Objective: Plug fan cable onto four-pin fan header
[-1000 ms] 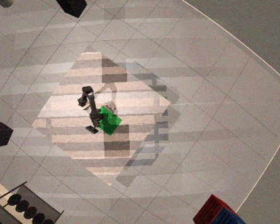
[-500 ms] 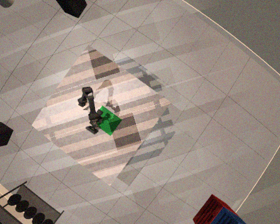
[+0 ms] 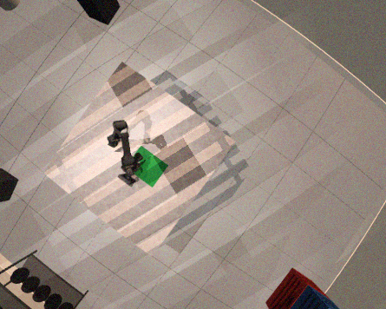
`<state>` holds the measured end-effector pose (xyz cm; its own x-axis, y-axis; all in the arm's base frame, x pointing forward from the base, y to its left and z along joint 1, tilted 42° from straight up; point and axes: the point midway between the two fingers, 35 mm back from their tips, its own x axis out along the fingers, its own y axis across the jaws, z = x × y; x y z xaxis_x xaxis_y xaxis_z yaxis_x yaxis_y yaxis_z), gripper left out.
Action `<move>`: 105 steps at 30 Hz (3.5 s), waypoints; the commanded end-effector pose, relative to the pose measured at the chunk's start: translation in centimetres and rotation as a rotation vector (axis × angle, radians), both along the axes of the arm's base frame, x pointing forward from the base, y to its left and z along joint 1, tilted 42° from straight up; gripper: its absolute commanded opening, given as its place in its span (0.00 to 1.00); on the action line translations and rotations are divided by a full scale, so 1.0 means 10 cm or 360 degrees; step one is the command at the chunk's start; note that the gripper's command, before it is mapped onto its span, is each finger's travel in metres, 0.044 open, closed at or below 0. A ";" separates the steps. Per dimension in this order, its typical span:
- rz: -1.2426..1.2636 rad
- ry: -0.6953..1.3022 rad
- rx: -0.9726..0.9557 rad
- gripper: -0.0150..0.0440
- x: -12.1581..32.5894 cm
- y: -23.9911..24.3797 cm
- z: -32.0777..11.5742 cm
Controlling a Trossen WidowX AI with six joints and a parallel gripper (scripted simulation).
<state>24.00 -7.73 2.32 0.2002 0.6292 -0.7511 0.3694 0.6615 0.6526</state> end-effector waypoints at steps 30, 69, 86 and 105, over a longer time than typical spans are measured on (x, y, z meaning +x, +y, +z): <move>-0.0026 0.0026 0.0005 0.25 -0.08 0.11 -0.09; -0.0016 0.0017 0.0004 0.25 -0.01 0.16 -0.16; -0.0022 0.0023 0.0006 0.25 -0.04 0.19 -0.18; -0.0024 0.0025 0.0006 0.25 -0.05 0.21 -0.20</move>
<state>23.60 -5.77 0.45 0.1995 0.6263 -0.7536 0.3845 0.6573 0.6481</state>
